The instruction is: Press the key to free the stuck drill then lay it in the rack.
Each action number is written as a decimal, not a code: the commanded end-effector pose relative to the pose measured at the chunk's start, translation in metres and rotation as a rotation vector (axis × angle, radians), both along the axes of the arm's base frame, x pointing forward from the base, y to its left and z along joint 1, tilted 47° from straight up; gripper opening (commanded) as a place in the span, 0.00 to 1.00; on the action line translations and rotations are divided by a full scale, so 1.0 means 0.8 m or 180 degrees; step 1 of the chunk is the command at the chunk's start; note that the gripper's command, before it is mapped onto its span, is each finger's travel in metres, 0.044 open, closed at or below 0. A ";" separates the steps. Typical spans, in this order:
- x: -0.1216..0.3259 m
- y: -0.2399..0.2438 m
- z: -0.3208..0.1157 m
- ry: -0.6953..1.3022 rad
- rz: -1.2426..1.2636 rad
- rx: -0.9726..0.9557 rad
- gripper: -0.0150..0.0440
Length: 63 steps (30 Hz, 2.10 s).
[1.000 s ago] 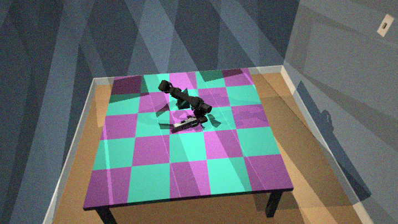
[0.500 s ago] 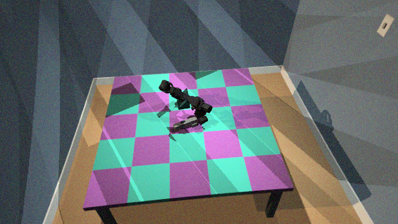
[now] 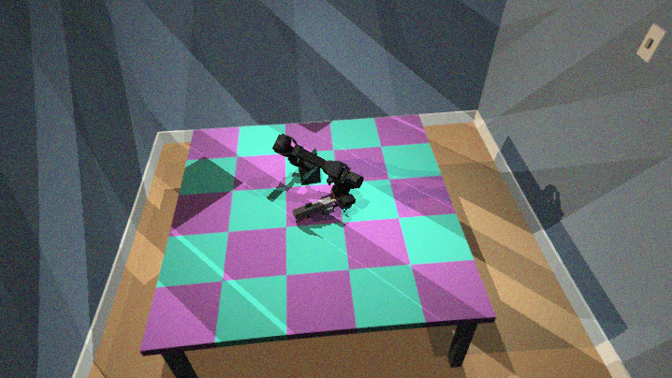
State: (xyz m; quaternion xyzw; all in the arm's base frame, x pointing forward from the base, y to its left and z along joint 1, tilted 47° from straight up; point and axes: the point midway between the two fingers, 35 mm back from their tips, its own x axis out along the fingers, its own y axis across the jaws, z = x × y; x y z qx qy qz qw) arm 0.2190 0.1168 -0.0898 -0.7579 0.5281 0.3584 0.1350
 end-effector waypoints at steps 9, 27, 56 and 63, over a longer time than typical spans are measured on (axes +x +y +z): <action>-0.008 0.015 -0.014 -0.0004 -0.0014 0.0019 0.25; -0.006 0.009 -0.012 -0.0004 -0.0013 0.0016 0.97; 0.002 -0.005 -0.004 -0.0005 -0.0014 0.0013 1.00; 0.002 -0.002 -0.005 -0.0009 -0.0031 0.0032 0.73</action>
